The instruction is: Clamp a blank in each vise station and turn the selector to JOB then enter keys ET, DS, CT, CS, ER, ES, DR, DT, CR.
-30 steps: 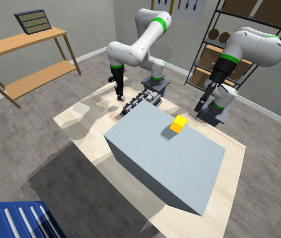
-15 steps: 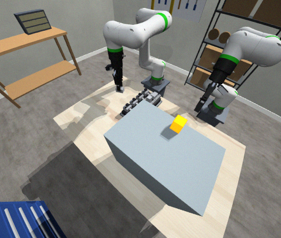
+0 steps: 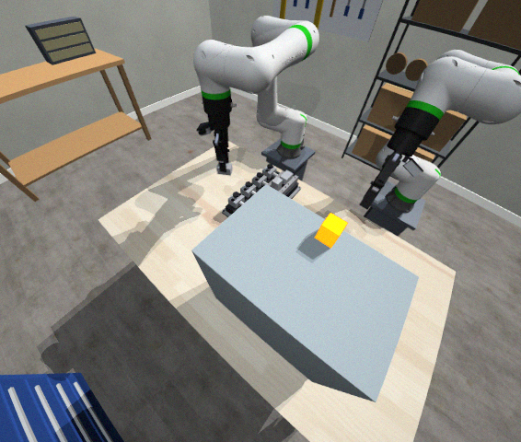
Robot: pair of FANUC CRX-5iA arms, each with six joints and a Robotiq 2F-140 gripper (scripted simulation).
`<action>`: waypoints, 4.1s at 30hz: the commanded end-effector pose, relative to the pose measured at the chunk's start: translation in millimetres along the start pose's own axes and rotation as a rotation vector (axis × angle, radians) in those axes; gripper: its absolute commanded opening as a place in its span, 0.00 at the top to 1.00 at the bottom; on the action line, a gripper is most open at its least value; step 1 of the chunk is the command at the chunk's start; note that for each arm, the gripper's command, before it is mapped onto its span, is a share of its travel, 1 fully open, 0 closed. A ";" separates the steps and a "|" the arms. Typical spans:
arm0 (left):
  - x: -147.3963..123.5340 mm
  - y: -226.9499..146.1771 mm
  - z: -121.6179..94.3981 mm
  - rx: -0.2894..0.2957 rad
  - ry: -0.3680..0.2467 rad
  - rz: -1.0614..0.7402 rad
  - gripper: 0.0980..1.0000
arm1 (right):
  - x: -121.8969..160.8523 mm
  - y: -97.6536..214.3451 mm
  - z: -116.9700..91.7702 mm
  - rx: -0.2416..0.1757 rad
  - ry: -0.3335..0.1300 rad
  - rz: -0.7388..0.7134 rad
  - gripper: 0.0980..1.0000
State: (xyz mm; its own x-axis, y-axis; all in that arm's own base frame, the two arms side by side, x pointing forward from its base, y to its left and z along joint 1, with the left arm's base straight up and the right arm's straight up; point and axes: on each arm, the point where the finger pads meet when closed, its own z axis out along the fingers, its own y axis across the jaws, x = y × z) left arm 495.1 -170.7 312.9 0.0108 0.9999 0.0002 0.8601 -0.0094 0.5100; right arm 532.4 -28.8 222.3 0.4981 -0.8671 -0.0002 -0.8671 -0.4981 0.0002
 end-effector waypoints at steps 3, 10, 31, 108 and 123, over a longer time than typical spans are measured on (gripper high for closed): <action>-0.2 0.7 -0.7 -0.002 -0.001 0.000 0.00 | -11.1 -13.2 -1.2 0.001 0.001 -0.098 1.00; -0.2 0.7 -0.7 -0.002 -0.001 0.000 0.00 | -24.8 -27.6 -1.4 0.001 0.001 -0.209 1.00; -0.2 0.7 -0.7 -0.002 -0.001 0.000 0.00 | -92.4 -85.1 -1.4 0.001 0.001 -0.696 1.00; -0.2 0.7 -0.7 -0.002 -0.001 0.000 0.00 | -146.8 -119.8 72.7 0.001 0.002 -1.040 1.00; -0.2 0.7 -0.7 -0.002 -0.001 0.000 0.00 | -146.8 -119.8 76.8 0.001 0.002 -1.040 1.00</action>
State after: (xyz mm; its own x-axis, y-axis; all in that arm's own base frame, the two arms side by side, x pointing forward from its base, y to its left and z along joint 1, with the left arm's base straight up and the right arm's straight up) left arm 495.1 -170.7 312.9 0.0108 0.9999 0.0002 0.8601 -0.0094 0.5100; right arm 562.7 158.2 144.6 1.0000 -0.0092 -0.0006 -0.0092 -1.0000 0.0001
